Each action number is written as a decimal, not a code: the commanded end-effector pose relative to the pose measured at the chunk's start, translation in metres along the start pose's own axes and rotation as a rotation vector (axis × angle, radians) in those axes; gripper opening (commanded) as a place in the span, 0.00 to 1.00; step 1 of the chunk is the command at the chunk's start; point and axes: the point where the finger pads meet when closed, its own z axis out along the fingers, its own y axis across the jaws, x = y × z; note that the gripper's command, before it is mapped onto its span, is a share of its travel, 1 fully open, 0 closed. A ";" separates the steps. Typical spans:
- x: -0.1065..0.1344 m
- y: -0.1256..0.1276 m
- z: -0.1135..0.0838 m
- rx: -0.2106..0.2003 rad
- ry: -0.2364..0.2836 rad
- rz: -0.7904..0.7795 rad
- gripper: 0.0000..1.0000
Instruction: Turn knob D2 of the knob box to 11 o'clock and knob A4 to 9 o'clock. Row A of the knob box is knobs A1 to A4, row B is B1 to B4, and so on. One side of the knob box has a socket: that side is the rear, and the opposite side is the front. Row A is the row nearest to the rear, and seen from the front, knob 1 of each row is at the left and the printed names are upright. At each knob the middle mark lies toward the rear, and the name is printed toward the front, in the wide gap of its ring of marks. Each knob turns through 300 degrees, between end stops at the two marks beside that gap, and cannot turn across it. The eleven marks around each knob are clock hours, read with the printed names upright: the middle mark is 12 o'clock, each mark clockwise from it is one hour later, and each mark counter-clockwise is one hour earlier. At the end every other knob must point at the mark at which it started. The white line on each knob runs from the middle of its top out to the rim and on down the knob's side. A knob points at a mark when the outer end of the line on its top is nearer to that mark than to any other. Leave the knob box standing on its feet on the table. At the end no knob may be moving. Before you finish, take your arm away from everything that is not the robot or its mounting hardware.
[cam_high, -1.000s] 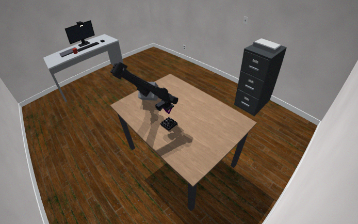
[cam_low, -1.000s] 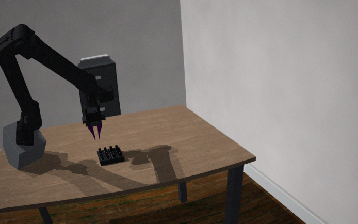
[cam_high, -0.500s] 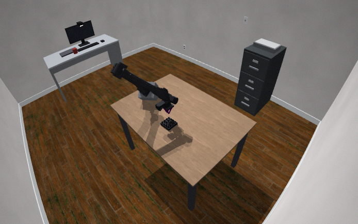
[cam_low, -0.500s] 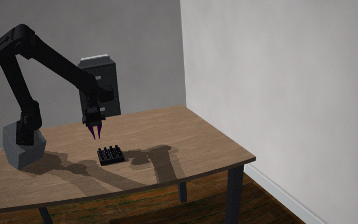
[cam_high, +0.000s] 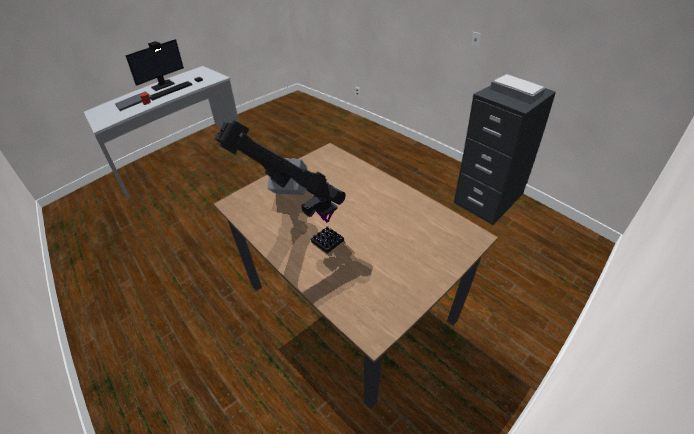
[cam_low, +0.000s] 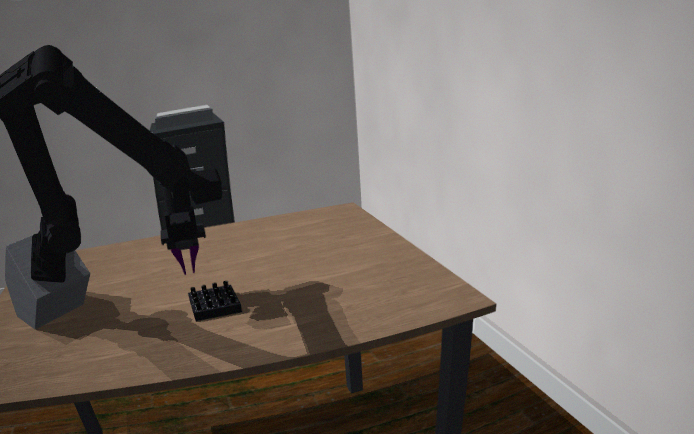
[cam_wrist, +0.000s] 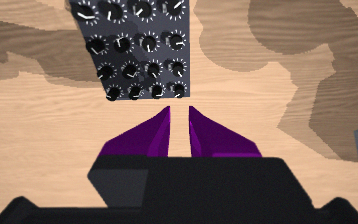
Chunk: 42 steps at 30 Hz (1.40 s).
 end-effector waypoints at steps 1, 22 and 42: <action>0.000 0.001 0.004 -0.001 -0.002 -0.010 0.18; 0.001 0.000 0.028 0.000 -0.002 -0.010 0.18; 0.002 0.001 0.034 -0.008 0.001 -0.013 0.18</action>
